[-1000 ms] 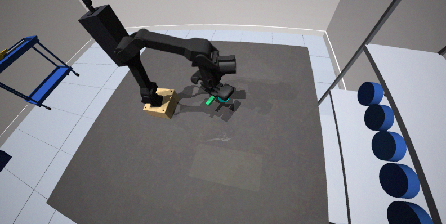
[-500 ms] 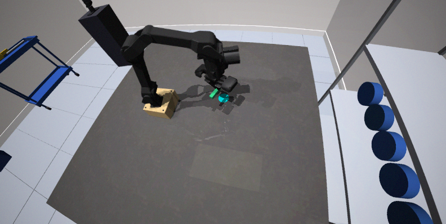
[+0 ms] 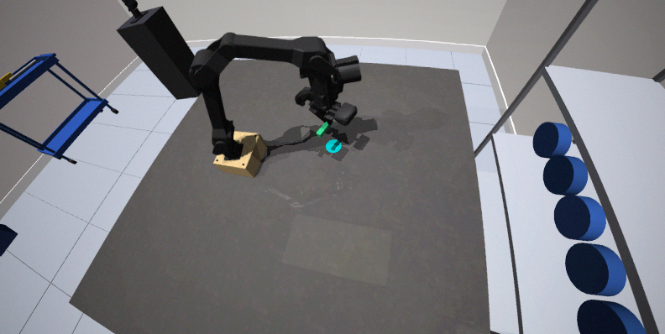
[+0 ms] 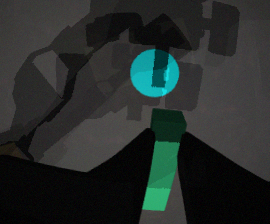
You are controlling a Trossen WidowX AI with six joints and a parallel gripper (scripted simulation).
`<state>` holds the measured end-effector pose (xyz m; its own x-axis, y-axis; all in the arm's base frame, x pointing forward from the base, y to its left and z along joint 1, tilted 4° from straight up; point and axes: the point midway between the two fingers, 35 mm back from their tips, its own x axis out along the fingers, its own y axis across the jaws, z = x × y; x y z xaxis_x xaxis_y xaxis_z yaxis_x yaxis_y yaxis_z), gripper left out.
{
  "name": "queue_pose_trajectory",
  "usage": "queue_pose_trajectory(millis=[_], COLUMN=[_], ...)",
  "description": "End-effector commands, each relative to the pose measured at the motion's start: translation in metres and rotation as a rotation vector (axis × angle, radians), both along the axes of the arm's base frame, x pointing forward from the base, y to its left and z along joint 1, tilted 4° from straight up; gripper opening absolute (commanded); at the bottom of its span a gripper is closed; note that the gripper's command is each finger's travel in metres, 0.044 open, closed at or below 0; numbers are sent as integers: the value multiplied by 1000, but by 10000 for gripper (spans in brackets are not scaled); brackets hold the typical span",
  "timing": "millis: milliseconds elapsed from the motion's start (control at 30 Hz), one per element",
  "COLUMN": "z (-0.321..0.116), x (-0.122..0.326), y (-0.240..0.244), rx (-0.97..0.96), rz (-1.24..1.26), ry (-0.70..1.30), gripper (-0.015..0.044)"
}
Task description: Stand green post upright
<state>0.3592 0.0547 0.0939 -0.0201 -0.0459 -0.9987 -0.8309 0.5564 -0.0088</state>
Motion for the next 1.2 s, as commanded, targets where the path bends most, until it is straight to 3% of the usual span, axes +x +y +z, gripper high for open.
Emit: queue_pose_trajectory(millis=[0,1167], z=[0,-27], x=[2,25], y=[7,10], rx=[5,223], rz=[-2,-107], ry=[0,-124], gripper=[23,23])
